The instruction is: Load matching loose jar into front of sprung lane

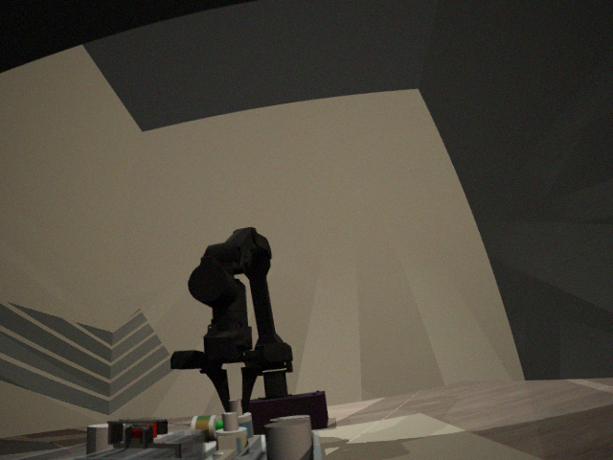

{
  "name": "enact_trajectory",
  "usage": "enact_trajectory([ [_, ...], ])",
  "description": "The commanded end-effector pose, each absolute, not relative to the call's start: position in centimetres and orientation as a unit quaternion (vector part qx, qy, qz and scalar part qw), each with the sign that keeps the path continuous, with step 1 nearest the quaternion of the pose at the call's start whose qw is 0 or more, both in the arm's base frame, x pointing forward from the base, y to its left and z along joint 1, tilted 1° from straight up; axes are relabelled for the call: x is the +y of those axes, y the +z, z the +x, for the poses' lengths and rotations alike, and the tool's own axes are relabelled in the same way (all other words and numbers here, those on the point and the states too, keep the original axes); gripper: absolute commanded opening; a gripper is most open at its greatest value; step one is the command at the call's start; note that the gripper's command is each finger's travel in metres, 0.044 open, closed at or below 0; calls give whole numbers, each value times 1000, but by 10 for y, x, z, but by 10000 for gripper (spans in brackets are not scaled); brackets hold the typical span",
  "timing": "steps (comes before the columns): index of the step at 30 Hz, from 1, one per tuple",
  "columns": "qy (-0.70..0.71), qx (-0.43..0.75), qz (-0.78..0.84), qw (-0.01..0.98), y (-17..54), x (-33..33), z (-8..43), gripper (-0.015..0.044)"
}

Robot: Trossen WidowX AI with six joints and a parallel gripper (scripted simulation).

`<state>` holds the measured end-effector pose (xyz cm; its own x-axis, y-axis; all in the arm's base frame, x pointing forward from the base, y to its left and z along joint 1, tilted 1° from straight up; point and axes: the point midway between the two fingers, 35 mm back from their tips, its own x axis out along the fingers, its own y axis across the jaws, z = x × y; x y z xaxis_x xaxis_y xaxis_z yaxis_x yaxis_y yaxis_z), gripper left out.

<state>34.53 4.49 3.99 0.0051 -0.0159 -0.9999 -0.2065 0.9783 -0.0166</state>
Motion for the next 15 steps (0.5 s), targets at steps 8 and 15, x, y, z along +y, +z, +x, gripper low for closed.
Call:
enact_trajectory([
  [8, 67, 692, -76, 715, 36, 46, 352, 0],
  [15, 67, 692, -76, 715, 33, 46, 351, 0],
])
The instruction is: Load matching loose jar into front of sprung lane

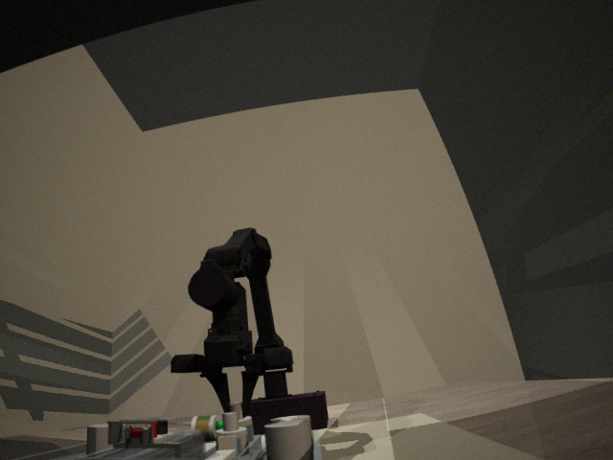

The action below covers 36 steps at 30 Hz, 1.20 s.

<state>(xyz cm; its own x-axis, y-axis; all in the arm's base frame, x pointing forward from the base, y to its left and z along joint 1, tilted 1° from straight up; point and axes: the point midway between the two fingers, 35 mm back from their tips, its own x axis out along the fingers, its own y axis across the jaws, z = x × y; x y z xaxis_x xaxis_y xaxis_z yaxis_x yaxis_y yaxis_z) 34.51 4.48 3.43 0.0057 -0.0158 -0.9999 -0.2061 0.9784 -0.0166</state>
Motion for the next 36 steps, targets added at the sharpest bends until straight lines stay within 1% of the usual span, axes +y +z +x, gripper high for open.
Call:
enact_trajectory([
  [1, 67, 692, -76, 715, 33, 46, 351, 0],
  [36, 67, 692, -77, 714, 23, 45, 348, 0],
])
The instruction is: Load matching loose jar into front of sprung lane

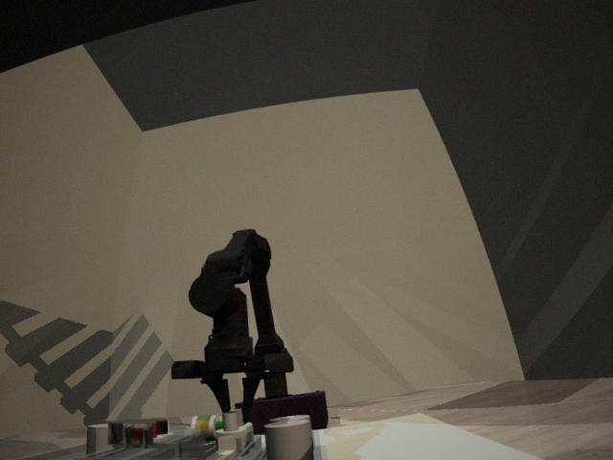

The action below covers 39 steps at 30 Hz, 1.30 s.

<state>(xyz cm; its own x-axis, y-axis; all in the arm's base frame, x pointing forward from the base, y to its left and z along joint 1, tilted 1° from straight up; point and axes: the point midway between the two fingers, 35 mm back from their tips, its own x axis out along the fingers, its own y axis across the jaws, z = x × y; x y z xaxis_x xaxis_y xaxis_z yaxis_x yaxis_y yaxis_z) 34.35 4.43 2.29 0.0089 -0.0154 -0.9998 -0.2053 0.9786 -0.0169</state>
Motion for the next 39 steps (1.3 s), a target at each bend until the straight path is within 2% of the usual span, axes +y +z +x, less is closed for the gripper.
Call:
enact_trajectory([
  [1, 67, 692, -77, 714, 23, 45, 348, 0],
  [39, 67, 692, -77, 714, 22, 44, 342, 0],
])
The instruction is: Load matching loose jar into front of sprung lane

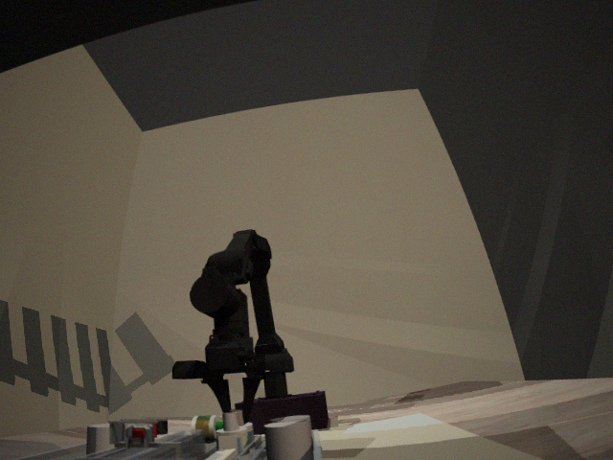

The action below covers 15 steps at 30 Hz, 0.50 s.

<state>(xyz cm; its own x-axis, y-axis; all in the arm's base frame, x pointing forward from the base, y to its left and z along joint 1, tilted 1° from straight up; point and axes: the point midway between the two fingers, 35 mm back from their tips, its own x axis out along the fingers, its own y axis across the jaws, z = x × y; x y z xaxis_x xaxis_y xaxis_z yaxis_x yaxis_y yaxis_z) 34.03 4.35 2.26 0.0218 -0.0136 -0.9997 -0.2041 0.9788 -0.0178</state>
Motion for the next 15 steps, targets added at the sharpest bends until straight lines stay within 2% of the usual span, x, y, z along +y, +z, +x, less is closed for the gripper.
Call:
enact_trajectory([
  [1, 67, 692, -77, 714, 22, 44, 342, 0],
  [15, 67, 693, -77, 714, 22, 43, 339, 0],
])
